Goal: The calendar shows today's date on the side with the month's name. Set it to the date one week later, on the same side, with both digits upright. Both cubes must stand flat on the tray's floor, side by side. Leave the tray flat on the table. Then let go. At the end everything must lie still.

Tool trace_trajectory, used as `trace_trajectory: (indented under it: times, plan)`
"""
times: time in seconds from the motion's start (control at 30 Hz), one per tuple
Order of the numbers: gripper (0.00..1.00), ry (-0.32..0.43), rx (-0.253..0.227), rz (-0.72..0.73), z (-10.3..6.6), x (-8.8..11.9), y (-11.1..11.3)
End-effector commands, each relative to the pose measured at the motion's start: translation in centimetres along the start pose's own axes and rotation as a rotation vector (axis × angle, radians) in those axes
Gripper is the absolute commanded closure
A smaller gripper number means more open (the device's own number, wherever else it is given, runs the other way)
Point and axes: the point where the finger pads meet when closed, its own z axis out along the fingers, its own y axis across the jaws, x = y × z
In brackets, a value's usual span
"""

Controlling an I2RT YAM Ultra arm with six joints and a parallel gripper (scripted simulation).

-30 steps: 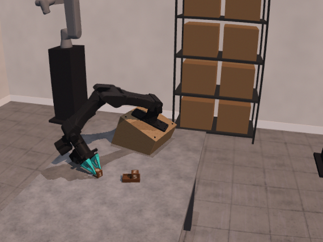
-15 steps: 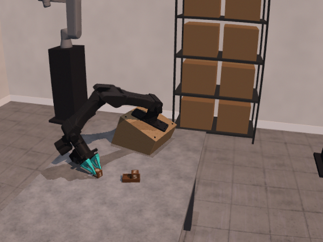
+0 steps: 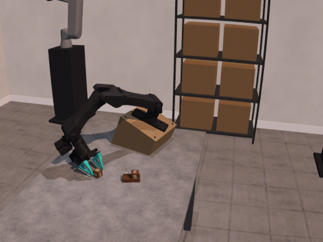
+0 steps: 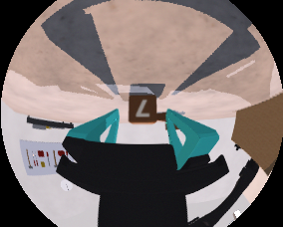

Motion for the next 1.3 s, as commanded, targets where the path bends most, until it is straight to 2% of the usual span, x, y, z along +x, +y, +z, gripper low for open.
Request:
trace_trajectory:
  times: [0.0, 0.7, 1.27]
  plan:
    - [0.34, 0.003, -0.013, -0.009, -0.4, 0.3, 0.4]
    - [0.34, 0.002, -0.013, -0.009, -0.5, 0.5, 0.4]
    - [0.34, 0.002, -0.013, -0.009, -3.5, 3.5, 0.3]
